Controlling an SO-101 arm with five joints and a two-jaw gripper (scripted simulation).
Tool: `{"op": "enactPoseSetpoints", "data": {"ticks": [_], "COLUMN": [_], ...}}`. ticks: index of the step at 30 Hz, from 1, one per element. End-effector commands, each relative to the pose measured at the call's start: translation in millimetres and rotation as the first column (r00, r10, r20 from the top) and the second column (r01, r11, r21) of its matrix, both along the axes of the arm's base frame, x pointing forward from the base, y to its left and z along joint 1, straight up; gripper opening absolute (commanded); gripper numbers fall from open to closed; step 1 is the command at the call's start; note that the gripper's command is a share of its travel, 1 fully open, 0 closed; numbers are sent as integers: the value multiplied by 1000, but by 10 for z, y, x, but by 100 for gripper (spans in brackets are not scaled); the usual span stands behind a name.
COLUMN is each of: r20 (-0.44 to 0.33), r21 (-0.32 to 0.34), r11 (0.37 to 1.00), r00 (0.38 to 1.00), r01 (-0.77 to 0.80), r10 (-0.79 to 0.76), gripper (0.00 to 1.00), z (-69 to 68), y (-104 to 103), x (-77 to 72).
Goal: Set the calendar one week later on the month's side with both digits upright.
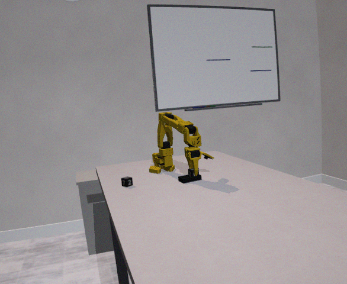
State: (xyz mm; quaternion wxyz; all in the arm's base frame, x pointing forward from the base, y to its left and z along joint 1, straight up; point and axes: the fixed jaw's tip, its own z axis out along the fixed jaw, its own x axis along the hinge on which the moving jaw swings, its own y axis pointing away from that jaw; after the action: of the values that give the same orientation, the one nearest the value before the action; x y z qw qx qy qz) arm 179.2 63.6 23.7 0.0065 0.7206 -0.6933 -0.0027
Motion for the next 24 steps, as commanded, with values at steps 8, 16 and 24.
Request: {"op": "enactPoseSetpoints", "data": {"ticks": [8,16,24], "r20": [35,35,35], "r21": [13,13,13], "r11": [1000,1000,1000], "r00": [999,999,999], "r01": [0,0,0], "r10": [0,0,0], "gripper": [9,0,0], "z": [57,57,86], "y": [10,10,11], "x": [70,70,72]}}
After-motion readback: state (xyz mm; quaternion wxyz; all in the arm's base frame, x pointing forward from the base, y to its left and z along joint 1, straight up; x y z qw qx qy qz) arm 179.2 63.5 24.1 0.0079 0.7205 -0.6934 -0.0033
